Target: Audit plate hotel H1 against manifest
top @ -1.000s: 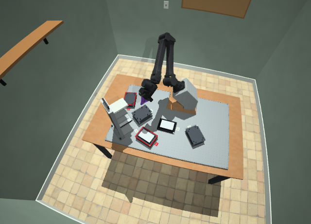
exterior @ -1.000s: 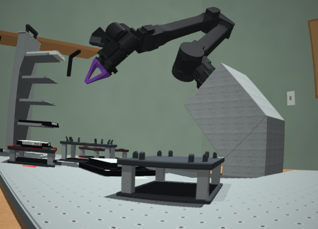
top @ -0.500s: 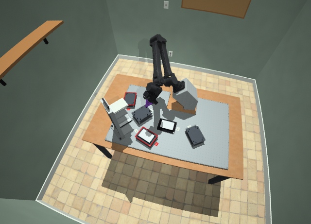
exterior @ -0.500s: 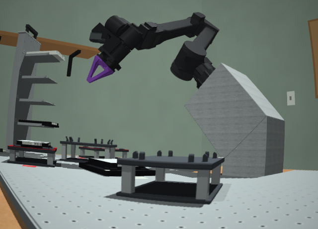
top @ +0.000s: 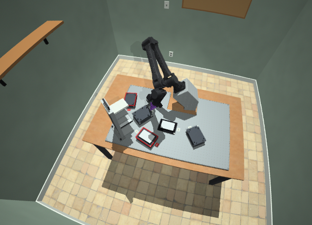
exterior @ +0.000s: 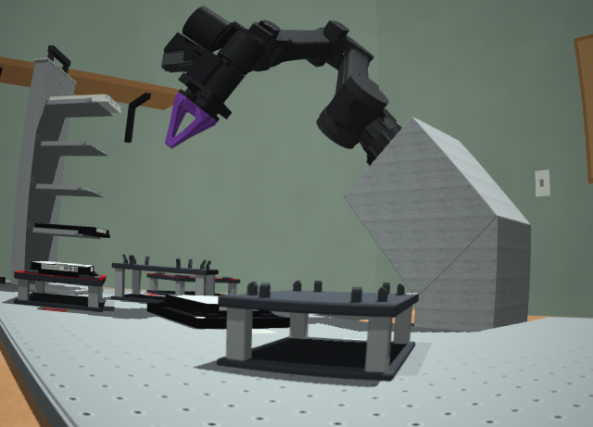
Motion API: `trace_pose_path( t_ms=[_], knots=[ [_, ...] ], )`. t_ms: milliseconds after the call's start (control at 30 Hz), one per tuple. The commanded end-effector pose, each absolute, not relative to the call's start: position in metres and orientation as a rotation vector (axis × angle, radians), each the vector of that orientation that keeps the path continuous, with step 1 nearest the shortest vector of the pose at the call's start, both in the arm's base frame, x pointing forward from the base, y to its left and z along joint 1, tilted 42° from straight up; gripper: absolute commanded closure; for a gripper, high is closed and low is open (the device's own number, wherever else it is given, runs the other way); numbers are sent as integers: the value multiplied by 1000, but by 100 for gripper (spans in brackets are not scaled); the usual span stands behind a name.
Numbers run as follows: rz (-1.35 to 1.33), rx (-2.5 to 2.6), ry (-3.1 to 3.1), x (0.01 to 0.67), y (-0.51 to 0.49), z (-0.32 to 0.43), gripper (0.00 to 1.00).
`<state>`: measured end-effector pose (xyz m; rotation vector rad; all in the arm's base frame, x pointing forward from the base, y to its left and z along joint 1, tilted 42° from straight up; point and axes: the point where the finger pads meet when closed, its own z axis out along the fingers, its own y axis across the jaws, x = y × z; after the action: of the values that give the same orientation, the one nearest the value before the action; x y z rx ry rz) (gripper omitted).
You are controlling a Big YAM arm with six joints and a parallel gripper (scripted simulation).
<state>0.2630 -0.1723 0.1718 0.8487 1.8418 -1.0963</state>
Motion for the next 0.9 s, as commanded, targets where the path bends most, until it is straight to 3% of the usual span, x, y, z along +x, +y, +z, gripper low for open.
trace_pose_path(
  t_ms=[0, 867],
  knots=[
    [-980, 988, 1750, 283, -163, 185, 100],
    [-842, 1434, 1683, 285, -162, 174, 100]
  ],
)
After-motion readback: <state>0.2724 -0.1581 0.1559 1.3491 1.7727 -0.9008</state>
